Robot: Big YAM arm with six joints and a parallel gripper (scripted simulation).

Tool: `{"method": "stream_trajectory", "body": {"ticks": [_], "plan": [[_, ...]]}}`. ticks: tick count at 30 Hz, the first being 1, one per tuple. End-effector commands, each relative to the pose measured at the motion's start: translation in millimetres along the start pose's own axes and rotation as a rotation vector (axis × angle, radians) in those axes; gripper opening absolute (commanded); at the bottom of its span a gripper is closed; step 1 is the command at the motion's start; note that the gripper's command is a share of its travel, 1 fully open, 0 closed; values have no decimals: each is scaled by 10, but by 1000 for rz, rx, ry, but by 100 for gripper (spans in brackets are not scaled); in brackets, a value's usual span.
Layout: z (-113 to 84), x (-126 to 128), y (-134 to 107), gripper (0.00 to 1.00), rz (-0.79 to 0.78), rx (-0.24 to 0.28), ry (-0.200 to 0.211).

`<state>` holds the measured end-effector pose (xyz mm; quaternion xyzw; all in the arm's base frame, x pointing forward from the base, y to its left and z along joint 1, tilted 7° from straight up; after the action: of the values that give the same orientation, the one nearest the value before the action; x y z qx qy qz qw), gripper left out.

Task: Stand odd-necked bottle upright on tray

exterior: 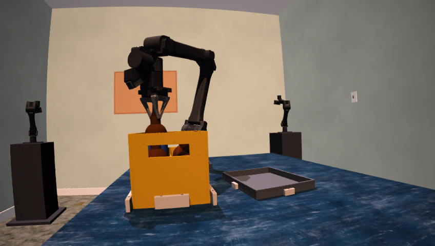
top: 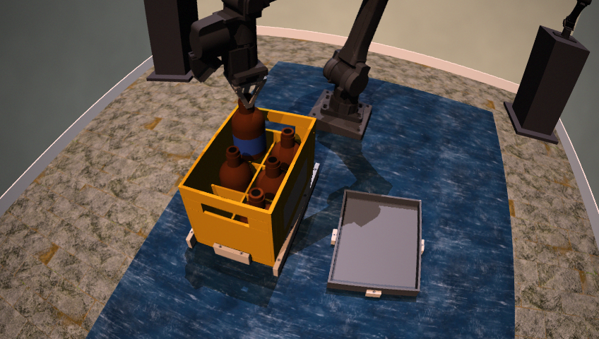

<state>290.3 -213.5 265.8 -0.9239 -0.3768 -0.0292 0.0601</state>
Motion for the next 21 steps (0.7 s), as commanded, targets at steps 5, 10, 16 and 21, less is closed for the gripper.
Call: {"method": "stream_trajectory", "body": {"ticks": [5,10,16,21], "plan": [[-369,9,95,0,-9,-79,7],[-380,13,94,0,-10,-79,7],[-388,11,96,0,-10,-81,8],[-387,11,96,0,-10,-81,7]]}}
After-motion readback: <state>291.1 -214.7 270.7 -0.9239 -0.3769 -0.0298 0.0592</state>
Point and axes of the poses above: the point where the finger pads meet when closed, its own z axis out along the fingers, its own x axis across the jaws, y = z × x, the point moved 9 cm from there along -z, back along the fingers, and after that the axes turned 4 degrees about -z, right-handed, at the moved point
